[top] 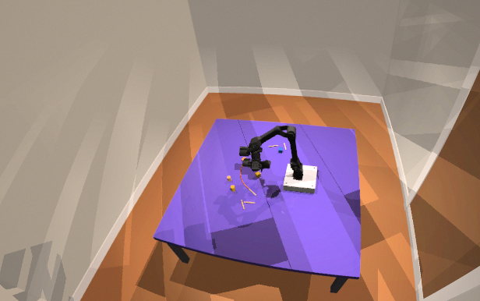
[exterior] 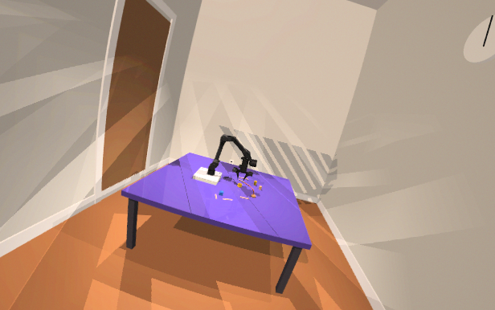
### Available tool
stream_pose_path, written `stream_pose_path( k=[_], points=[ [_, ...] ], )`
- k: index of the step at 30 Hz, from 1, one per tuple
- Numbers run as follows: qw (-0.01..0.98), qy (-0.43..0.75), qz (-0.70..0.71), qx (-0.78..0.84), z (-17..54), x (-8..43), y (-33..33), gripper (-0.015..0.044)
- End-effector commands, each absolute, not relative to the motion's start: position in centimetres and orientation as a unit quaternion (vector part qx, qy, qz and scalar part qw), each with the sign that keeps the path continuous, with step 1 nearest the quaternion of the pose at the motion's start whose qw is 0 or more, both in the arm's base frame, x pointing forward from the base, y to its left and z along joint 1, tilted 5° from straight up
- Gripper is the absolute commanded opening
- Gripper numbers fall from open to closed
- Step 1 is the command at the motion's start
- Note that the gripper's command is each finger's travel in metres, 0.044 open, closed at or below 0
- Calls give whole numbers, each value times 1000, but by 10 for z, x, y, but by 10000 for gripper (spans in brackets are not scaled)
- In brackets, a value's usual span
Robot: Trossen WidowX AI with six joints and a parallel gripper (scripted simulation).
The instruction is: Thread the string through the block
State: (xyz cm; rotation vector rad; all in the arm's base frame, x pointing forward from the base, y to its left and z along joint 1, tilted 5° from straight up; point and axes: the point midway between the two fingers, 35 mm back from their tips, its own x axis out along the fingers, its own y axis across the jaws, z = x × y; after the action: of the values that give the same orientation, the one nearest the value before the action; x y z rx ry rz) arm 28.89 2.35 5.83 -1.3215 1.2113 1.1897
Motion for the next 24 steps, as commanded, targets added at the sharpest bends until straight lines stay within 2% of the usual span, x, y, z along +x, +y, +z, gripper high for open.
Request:
stream_pose_path(
  k=[1,4,13,24],
  points=[
    [475,495,487,-540,58,289,24,237],
    [475,495,487,-540,58,289,24,237],
    [475,495,487,-540,58,289,24,1],
    [475,495,487,-540,58,289,24,0]
  ],
)
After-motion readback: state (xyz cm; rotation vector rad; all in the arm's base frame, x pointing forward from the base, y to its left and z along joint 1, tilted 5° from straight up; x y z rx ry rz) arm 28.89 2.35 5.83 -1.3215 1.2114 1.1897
